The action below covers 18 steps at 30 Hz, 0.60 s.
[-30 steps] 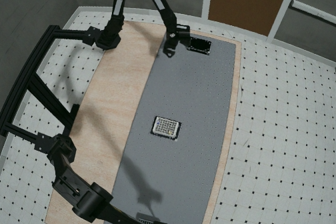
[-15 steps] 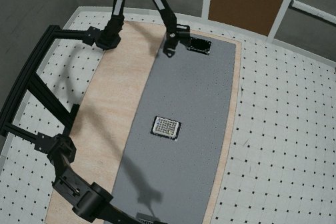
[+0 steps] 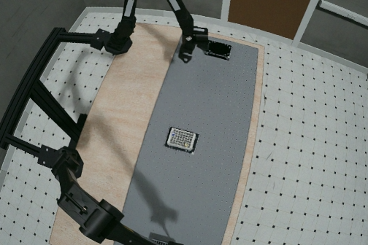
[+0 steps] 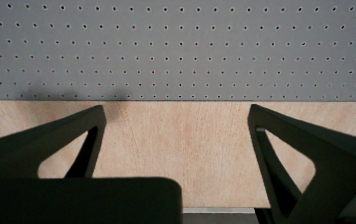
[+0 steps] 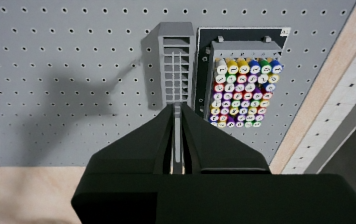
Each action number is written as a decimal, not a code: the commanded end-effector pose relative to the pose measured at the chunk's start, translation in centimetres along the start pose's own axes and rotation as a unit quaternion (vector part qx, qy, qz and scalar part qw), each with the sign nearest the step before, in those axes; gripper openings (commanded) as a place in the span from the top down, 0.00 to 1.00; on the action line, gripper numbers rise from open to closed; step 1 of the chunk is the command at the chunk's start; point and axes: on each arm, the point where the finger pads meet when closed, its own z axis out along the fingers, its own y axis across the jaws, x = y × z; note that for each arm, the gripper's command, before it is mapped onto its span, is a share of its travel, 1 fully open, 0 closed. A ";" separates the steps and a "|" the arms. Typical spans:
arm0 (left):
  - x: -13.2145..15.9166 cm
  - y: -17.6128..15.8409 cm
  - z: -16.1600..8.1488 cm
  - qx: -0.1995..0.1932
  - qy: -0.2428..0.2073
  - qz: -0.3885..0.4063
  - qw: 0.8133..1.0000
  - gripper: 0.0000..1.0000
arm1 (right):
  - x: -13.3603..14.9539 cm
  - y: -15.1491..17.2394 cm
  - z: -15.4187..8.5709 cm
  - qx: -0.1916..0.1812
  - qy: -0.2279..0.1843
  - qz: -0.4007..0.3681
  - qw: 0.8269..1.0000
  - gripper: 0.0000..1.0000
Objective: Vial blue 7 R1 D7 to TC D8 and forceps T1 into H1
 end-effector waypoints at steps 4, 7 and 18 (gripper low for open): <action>-0.8 0.1 -0.2 -0.002 -0.008 0.004 1.000 0.00 | 0.1 0.9 1.6 -0.003 0.007 -0.002 1.000 0.93; -0.8 0.1 -0.2 -0.002 -0.008 0.004 1.000 0.00 | 0.2 1.0 1.6 -0.003 0.007 -0.002 1.000 0.93; -0.8 0.1 -0.2 -0.002 -0.008 0.004 1.000 0.00 | 0.2 1.0 1.6 -0.003 0.007 -0.002 1.000 0.93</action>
